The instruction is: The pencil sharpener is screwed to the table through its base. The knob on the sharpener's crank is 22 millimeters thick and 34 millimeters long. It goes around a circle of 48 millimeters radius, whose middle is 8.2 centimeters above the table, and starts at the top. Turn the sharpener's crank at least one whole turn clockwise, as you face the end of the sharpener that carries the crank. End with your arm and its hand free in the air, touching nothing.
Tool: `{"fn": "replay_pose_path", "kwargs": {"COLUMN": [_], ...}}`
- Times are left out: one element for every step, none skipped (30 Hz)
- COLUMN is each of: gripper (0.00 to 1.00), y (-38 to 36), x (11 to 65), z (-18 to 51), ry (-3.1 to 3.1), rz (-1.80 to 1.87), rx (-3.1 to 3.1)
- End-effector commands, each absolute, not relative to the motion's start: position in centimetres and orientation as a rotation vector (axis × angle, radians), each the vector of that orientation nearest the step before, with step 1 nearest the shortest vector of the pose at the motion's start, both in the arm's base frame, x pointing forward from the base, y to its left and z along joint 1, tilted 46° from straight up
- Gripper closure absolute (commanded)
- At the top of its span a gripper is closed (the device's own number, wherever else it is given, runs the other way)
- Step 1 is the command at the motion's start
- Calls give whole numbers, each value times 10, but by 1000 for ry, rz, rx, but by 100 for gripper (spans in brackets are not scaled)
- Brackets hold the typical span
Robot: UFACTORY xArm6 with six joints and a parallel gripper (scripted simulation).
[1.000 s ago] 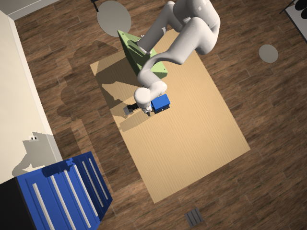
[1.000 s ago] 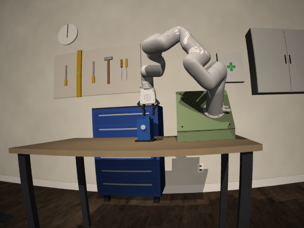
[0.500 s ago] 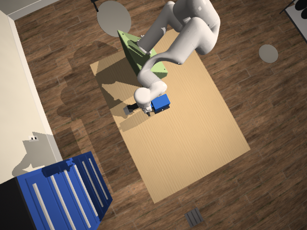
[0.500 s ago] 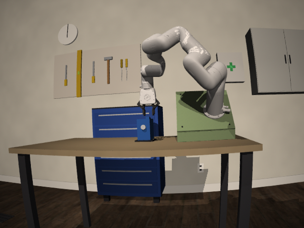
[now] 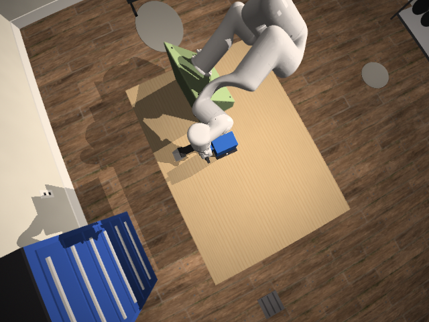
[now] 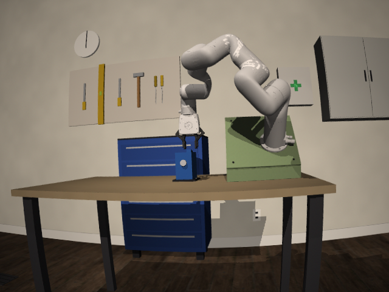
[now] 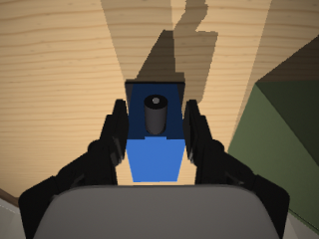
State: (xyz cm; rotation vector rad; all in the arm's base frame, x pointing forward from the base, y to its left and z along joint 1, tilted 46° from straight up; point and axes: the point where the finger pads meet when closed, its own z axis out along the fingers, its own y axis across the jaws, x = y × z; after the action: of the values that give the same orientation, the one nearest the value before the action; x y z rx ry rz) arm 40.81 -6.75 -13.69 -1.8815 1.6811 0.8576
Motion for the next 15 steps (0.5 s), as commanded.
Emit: {"fn": "replay_pose_path", "kwargs": {"gripper": [46, 46, 46, 46, 46, 46, 46, 46, 46, 46, 46, 46, 46, 46, 46], "y": [-67, -66, -65, -65, -64, -63, -62, -62, -62, -61, -60, -60, -59, -58, -57], "x": [409, 409, 409, 409, 409, 408, 408, 408, 408, 408, 408, 408, 408, 407, 407], "z": [-138, -139, -140, -140, -141, -142, -143, -143, -143, -144, -144, -145, -146, -147, -148], "ry": [1682, 1682, 1682, 1682, 1682, 1682, 1682, 1682, 1682, 1682, 1682, 1682, 1682, 1682, 1682], "rz": [852, 852, 852, 852, 852, 852, 852, 852, 852, 852, 852, 852, 852, 852, 852], "rx": [-1882, -1882, -1882, -1882, -1882, -1882, -1882, -1882, -1882, -1882, -1882, -1882, -1882, -1882, -1882]}}
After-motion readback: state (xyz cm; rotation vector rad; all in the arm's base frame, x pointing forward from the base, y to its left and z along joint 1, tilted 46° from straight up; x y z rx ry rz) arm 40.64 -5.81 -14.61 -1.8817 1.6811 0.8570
